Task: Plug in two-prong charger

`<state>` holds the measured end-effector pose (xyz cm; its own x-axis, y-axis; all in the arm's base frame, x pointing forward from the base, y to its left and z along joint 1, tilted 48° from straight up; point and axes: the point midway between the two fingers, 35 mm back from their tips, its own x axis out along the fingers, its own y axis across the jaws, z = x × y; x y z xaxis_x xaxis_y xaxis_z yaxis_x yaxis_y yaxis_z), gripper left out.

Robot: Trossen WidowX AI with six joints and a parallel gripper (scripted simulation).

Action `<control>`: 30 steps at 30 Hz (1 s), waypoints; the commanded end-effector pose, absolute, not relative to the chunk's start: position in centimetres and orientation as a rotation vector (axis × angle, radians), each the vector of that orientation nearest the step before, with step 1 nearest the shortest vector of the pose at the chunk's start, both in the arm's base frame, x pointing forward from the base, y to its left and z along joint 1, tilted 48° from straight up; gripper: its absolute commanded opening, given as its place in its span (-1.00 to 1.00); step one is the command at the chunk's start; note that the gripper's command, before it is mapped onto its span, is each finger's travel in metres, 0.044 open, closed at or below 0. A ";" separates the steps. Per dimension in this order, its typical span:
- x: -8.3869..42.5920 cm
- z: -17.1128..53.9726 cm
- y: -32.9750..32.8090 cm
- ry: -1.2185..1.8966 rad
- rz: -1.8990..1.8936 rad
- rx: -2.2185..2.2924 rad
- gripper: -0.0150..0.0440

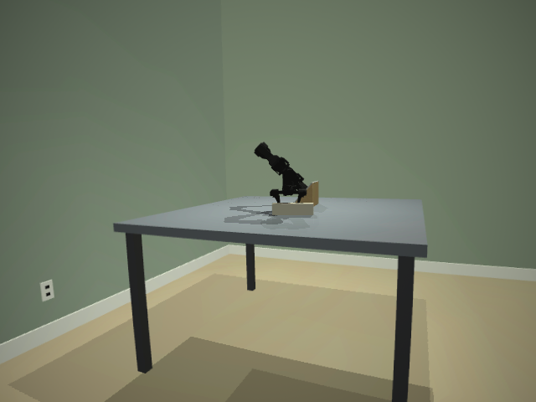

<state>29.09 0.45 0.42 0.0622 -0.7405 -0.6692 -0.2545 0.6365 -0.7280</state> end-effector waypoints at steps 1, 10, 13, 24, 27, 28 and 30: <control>28.5 0.5 0.4 1.503 -0.450 -0.863 1.00; 28.9 1.5 1.8 1.373 -0.367 -0.882 1.00; 29.3 3.0 3.8 1.201 -0.273 -0.894 1.00; 29.2 5.6 6.6 0.946 -0.154 -0.902 1.00; 29.2 5.6 6.6 0.946 -0.154 -0.902 1.00; 29.2 5.6 6.6 0.946 -0.154 -0.902 1.00; 29.2 5.6 6.6 0.946 -0.154 -0.902 1.00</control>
